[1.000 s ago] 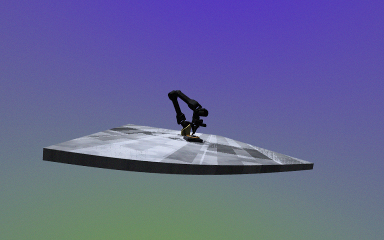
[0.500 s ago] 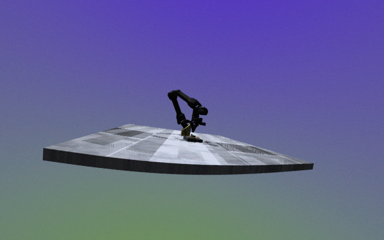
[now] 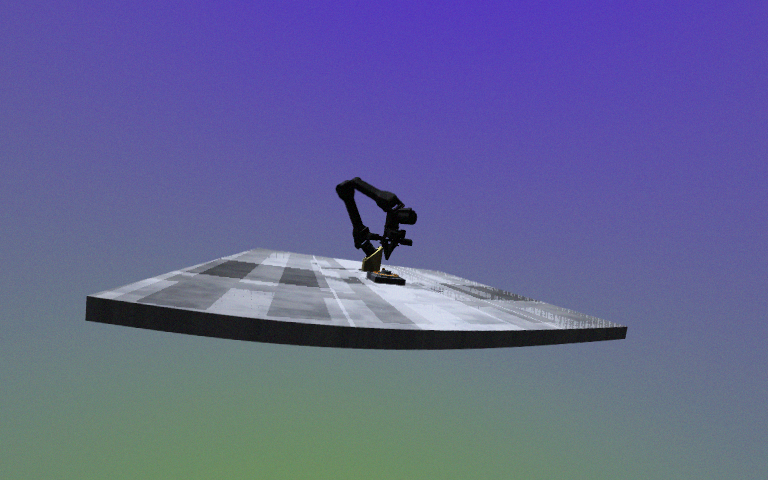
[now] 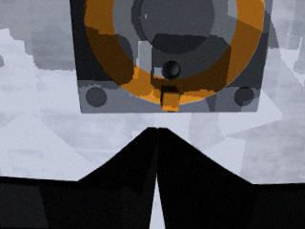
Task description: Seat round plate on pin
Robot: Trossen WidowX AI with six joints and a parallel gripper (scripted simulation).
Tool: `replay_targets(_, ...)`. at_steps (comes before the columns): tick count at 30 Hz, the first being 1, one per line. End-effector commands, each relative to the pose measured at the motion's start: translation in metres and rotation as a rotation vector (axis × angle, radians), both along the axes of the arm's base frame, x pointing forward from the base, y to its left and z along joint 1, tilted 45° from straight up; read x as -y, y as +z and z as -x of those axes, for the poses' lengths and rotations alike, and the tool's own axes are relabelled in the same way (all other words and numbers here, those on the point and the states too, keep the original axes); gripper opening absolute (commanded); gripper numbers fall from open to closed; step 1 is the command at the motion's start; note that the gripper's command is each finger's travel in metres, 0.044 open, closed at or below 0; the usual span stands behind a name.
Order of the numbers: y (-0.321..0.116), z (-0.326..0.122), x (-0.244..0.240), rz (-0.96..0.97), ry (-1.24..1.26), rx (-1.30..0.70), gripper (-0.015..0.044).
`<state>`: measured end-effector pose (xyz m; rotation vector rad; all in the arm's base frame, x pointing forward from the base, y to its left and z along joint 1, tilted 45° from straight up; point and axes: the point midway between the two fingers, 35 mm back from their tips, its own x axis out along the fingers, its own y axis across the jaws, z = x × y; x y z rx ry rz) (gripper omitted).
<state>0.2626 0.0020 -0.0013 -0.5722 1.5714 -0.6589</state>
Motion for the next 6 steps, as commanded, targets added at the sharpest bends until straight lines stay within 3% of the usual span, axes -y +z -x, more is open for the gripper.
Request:
replay_targets(1, -0.0004, -0.0002, 0.0001, 0.0, 0.003, -0.001, 0.0)
replay_targets(6, -0.0004, -0.0002, 0.0001, 0.0, 0.003, -0.001, 0.0)
